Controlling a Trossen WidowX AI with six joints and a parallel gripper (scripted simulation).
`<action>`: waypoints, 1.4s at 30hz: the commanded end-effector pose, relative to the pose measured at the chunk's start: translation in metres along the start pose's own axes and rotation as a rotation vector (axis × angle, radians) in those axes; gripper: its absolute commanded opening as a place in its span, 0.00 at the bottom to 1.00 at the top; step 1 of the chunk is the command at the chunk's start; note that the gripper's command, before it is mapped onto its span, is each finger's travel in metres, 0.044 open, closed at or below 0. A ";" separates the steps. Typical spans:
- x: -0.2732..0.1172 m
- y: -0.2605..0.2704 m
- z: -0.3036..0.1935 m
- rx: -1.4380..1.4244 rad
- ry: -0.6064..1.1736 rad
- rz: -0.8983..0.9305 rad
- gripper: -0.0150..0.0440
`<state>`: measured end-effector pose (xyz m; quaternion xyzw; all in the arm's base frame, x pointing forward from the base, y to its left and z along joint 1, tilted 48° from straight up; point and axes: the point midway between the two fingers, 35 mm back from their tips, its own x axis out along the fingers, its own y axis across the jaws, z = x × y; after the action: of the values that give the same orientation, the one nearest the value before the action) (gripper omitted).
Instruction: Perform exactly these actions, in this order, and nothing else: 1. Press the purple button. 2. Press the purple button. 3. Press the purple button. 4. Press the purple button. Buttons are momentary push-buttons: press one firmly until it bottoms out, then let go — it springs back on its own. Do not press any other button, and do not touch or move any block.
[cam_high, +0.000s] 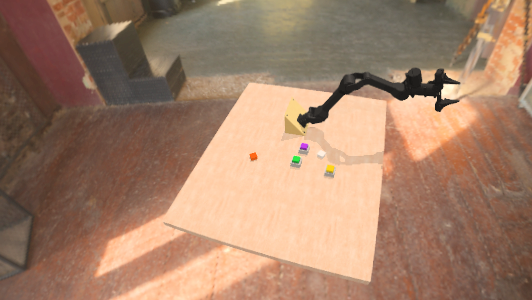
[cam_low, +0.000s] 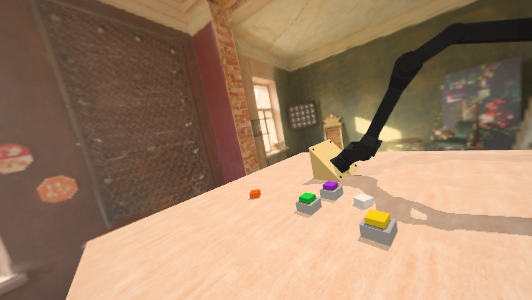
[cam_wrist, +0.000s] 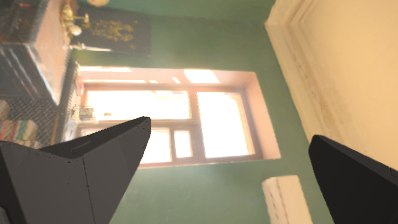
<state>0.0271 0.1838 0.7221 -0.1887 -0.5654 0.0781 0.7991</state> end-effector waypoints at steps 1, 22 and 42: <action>0.000 0.001 0.000 -0.004 -0.001 0.001 0.93; -0.033 0.203 -0.176 -0.494 0.112 0.660 0.93; -0.235 0.203 -0.441 -0.362 0.875 1.308 0.93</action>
<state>0.3602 0.2350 0.3528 -0.6410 -0.0706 0.3326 0.6881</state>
